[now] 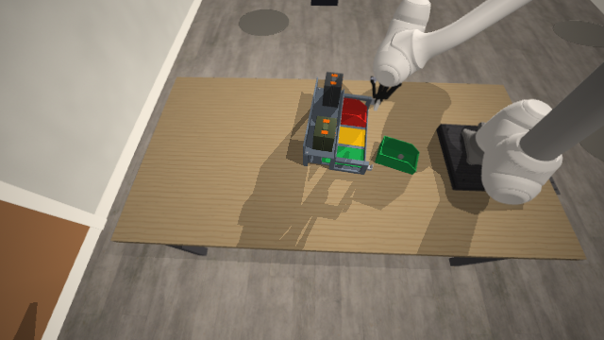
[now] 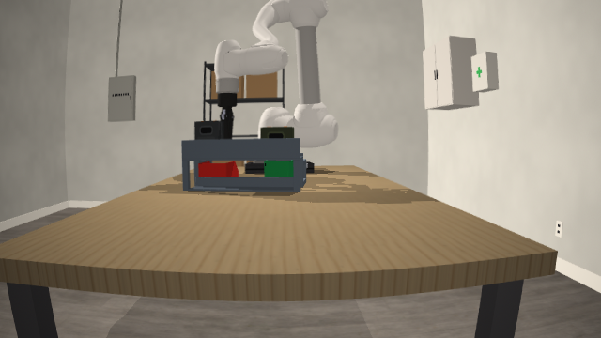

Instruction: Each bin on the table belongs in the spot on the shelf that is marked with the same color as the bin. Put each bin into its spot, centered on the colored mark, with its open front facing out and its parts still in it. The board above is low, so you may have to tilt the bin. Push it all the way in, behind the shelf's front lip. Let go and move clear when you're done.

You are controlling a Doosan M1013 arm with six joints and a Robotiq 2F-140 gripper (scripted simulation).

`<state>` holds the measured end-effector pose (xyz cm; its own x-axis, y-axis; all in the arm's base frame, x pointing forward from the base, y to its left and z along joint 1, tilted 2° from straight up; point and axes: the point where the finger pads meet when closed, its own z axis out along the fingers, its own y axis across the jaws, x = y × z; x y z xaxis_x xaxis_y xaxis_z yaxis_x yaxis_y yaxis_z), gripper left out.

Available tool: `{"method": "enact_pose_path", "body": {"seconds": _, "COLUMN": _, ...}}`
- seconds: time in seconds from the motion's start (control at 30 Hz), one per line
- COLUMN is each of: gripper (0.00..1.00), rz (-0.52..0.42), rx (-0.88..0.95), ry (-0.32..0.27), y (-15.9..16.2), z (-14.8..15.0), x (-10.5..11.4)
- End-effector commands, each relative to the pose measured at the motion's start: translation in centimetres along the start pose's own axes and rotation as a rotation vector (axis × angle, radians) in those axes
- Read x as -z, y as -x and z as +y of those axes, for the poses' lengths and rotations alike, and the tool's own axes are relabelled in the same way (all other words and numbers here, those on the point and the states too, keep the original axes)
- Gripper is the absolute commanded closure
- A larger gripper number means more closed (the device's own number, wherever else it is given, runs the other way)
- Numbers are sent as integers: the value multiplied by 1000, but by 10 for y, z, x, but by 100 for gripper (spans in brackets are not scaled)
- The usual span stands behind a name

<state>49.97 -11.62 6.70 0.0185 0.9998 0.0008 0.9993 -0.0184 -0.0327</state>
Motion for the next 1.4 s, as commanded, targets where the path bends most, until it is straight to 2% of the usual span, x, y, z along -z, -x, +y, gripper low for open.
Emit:
{"method": "enact_pose_path", "body": {"seconds": 0.0, "gripper": 90, "rz": 0, "rx": 0, "ry": 0, "y": 0, "z": 0, "x": 7}}
{"method": "enact_pose_path", "body": {"seconds": 0.2, "gripper": 90, "rz": 0, "rx": 0, "ry": 0, "y": 0, "z": 0, "x": 16}}
{"method": "enact_pose_path", "body": {"seconds": 0.83, "gripper": 90, "rz": 0, "rx": 12, "ry": 0, "y": -2, "z": -1, "x": 17}}
{"method": "enact_pose_path", "body": {"seconds": 1.33, "gripper": 90, "rz": 0, "rx": 741, "ry": 0, "y": -92, "z": -61, "x": 49}}
{"method": "enact_pose_path", "body": {"seconds": 1.37, "gripper": 90, "rz": 0, "rx": 741, "ry": 0, "y": -92, "z": -61, "x": 49}}
